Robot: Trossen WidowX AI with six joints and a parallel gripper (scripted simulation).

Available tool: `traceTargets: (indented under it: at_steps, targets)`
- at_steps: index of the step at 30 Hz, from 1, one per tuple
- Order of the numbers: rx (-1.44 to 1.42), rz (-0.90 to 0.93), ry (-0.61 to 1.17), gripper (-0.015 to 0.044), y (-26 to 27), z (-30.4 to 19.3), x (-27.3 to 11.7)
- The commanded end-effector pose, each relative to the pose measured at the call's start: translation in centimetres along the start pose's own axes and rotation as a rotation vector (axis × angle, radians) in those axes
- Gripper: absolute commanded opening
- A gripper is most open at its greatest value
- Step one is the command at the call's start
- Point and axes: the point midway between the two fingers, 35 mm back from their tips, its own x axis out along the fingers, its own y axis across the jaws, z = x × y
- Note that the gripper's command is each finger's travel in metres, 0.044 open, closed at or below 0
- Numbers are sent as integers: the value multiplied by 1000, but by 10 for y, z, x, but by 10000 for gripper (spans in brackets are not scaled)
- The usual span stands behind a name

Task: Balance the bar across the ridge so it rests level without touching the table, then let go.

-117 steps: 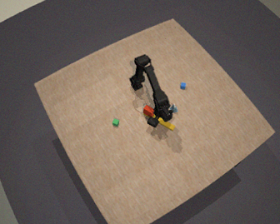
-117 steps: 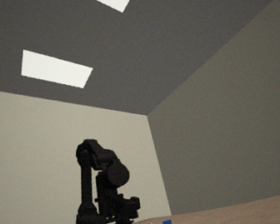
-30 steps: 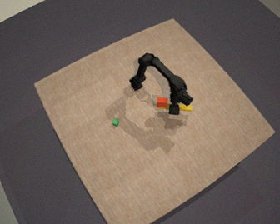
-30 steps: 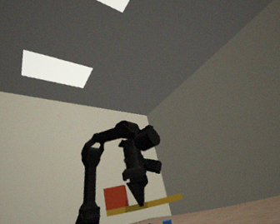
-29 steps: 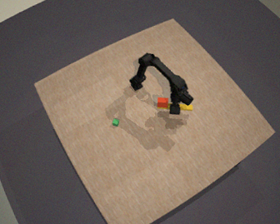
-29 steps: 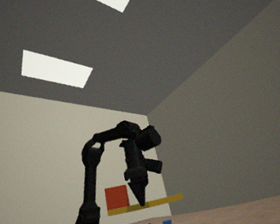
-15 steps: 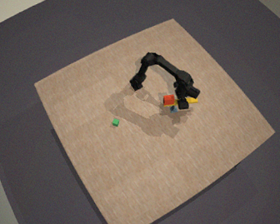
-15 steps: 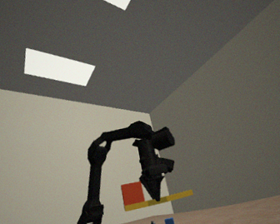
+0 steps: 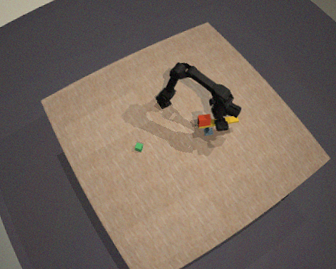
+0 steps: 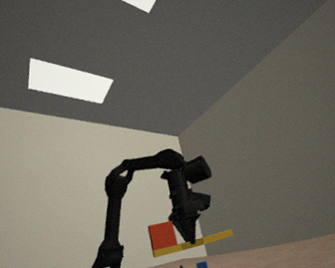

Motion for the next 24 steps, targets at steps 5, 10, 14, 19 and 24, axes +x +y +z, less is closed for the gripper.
traceTargets:
  at_steps: [5,10,14,19,24]
  targets:
    - [-2,2,6,0,1,-1,13]
    - [-3,2,6,0,2,-2,22]
    - [-4,2,6,0,3,-3,28]
    - [-4,2,6,0,3,-3,30]
    - [-4,2,6,0,3,-3,30]
